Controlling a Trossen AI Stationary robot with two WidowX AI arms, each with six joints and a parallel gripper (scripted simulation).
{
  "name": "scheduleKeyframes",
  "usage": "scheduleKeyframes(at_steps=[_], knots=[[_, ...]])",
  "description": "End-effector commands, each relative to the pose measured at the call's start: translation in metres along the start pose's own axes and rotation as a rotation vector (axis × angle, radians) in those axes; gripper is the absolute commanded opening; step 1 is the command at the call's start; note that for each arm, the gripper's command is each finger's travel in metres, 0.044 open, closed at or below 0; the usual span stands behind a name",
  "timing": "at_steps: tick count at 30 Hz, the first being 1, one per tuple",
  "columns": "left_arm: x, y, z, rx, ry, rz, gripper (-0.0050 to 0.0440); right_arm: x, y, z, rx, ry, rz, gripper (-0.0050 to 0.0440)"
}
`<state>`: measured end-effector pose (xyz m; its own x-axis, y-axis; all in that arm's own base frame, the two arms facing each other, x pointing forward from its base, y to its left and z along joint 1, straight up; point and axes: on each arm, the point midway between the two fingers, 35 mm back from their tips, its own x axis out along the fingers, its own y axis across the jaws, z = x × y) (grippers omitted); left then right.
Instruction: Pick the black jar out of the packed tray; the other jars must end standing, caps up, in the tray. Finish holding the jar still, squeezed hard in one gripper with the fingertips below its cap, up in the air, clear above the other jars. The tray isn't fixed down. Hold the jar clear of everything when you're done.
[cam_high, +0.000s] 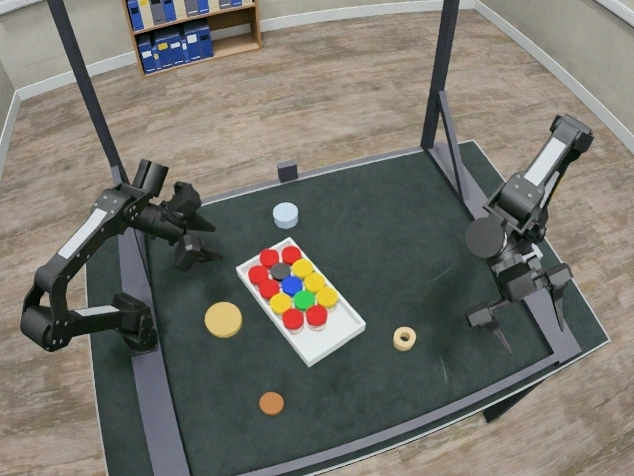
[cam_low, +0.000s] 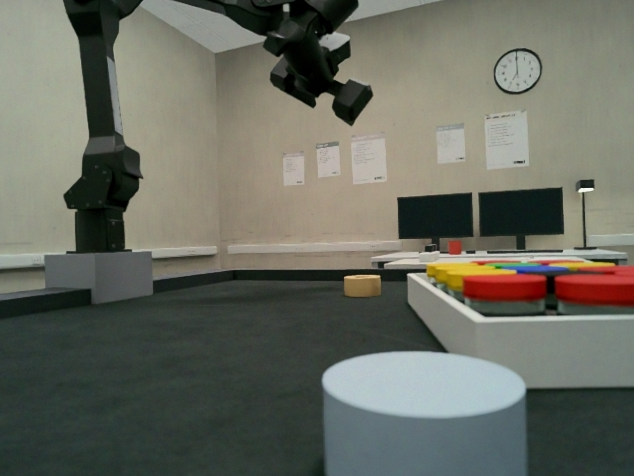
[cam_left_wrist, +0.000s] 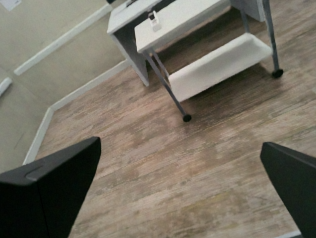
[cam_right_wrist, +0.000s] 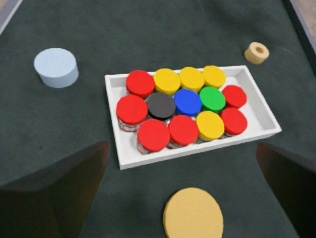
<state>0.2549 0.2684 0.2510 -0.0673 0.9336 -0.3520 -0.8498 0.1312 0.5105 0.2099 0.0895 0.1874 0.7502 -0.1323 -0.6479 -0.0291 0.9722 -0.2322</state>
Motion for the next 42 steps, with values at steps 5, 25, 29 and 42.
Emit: scheduleKeyframes(at_steps=[5,25,29,42], knots=[[-0.004,0.006,0.007,-0.026,-0.014,-0.001,0.0440,-0.003,-0.001,0.005,0.014,-0.014,0.006,0.0440],[-0.034,-0.027,0.008,-0.007,-0.062,-0.207,0.0440,0.004,-0.003,0.008,0.014,0.027,0.036,0.0272],[-0.074,-0.062,0.009,0.019,-0.118,-0.441,0.0440,0.015,-0.007,0.008,0.011,0.082,0.071,0.0176],[-0.200,-0.120,-0.006,0.125,-0.268,-1.031,0.0440,0.049,-0.018,0.008,0.002,0.244,0.170,0.0000]])
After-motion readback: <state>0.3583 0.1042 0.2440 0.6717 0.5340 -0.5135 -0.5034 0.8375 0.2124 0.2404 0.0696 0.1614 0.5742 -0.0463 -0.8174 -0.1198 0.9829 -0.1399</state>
